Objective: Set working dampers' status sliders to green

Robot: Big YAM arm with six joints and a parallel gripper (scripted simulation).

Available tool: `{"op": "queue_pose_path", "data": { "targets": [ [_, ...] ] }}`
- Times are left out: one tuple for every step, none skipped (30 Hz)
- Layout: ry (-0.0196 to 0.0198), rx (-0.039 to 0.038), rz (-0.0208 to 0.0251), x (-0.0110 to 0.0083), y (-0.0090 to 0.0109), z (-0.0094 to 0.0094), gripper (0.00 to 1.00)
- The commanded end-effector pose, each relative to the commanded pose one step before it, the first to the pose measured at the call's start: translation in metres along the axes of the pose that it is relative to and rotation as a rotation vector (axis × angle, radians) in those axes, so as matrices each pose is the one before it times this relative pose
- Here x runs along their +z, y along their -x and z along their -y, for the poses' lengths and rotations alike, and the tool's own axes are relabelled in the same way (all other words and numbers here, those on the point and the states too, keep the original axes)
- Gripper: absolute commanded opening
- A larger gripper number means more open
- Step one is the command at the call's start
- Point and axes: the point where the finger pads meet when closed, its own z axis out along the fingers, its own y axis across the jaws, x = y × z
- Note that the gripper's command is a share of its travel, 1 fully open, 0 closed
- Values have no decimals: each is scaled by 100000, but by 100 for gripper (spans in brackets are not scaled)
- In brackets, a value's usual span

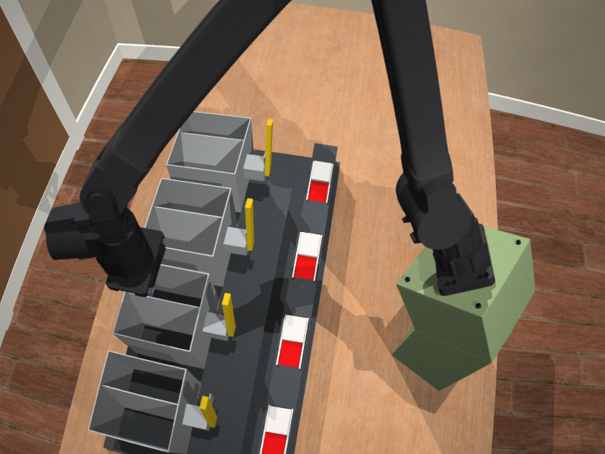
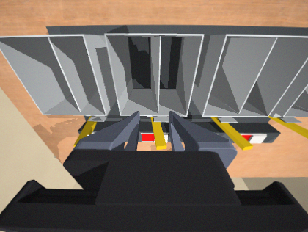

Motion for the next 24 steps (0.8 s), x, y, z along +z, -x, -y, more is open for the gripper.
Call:
{"op": "queue_pose_path", "data": {
  "targets": [
    [-252,1133,-291,-340,1831,-710,36],
    [-6,79,-39,18,4,36,36],
    [4,-6,2,-1,0,-3,36],
    [-113,-194,-365,103,-219,13,36],
    [-88,-145,-279,79,-167,11,36],
    [0,-292,0,0,0,0,36],
    [-1,-161,-2,1,-1,0,36],
    [0,-17,-1,0,0,0,36],
    [0,0,-1,0,0,0,36],
    [0,0,0,0,0,0,36],
    [0,0,0,0,0,0,36],
    [0,0,0,0,0,0,36],
    [0,0,0,0,0,0,36],
    [0,0,0,0,0,0,36],
    [0,0,0,0,0,0,36],
    [0,0,0,0,0,0,36],
    [0,0,0,0,0,0,36],
    [0,0,0,0,0,0,36],
    [0,0,0,0,0,0,36],
    [0,0,0,0,0,0,36],
    [0,0,0,0,0,0,36],
    [0,0,0,0,0,0,36],
    [0,0,0,0,0,0,36],
    [0,0,0,0,0,0,36]
  ]
}}
